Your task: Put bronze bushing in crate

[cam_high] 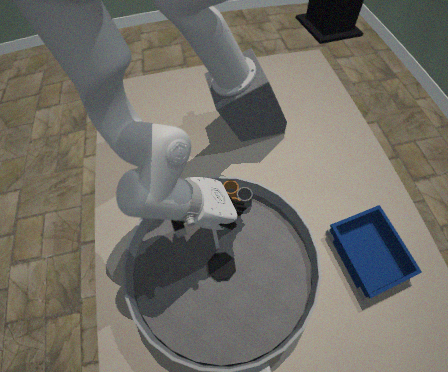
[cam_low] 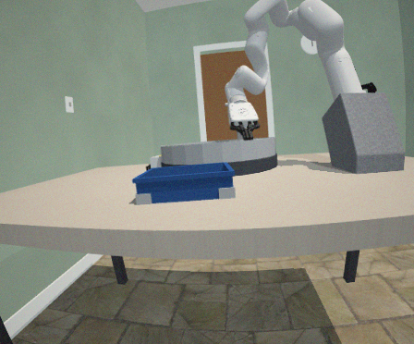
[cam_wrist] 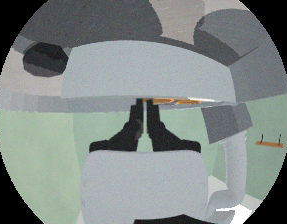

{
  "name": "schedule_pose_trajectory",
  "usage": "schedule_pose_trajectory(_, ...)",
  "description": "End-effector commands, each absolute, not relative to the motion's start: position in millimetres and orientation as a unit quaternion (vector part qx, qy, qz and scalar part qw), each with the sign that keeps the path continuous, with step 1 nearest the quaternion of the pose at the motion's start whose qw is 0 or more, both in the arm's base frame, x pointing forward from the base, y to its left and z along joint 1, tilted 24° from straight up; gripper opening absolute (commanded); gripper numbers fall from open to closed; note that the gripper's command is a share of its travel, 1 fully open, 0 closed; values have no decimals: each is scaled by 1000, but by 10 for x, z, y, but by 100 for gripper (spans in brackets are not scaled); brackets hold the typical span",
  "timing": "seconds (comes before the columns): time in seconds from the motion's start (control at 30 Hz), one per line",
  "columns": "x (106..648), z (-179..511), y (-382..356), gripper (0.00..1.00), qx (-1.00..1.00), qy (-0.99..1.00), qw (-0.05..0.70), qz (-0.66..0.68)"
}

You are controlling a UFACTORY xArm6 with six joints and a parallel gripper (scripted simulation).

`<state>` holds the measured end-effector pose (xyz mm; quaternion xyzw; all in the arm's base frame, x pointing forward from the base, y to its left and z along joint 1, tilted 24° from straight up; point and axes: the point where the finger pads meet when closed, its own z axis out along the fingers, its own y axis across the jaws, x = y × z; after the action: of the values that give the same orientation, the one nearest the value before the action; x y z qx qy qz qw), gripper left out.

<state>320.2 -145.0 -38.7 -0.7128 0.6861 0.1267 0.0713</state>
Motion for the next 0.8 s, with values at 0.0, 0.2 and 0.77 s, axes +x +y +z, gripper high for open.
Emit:
schedule_pose_trajectory(0.0, 3211, -380, -1454, 0, -713, 686, 72, 125)
schedule_pose_trajectory(0.2, 3211, -380, -1454, 0, -713, 686, 72, 125)
schedule_pose_trajectory(0.77, 3224, -105, -1331, 0, -713, 686, 72, 125)
